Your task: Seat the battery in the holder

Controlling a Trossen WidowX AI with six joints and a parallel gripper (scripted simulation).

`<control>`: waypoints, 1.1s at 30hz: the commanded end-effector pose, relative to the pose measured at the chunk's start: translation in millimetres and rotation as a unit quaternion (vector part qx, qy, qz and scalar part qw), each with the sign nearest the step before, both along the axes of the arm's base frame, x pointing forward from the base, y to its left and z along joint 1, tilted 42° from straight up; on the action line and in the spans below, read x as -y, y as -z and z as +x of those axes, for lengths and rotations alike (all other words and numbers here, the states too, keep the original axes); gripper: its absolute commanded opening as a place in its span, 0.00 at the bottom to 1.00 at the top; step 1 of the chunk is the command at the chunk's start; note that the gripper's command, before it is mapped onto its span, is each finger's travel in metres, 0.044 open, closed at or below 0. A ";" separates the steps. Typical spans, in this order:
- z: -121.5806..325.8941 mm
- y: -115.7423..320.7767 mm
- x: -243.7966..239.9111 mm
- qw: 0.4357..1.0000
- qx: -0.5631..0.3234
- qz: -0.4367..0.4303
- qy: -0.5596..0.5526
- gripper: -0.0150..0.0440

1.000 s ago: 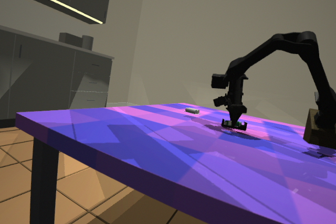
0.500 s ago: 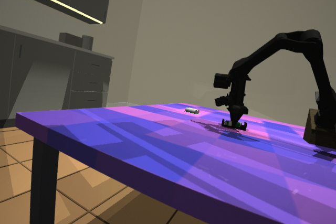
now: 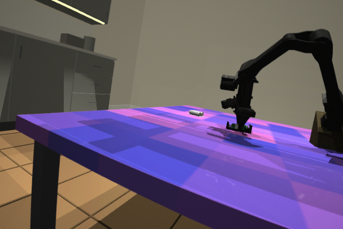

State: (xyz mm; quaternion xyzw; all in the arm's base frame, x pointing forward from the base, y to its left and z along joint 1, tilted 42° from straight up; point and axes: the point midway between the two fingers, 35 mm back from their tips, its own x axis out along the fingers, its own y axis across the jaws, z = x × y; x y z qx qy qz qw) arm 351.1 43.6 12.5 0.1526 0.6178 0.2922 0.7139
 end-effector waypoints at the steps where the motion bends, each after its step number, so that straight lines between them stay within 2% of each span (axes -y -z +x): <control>1: -3.1 0.7 -0.3 1.000 0.000 0.002 0.002 0.38; 27: -7.9 1.6 -0.1 1.000 0.005 0.000 0.007 0.38; 31: -7.9 1.6 -0.1 1.000 0.005 0.000 0.007 0.55; 33: -7.9 1.2 0.3 1.000 0.005 0.000 0.006 0.55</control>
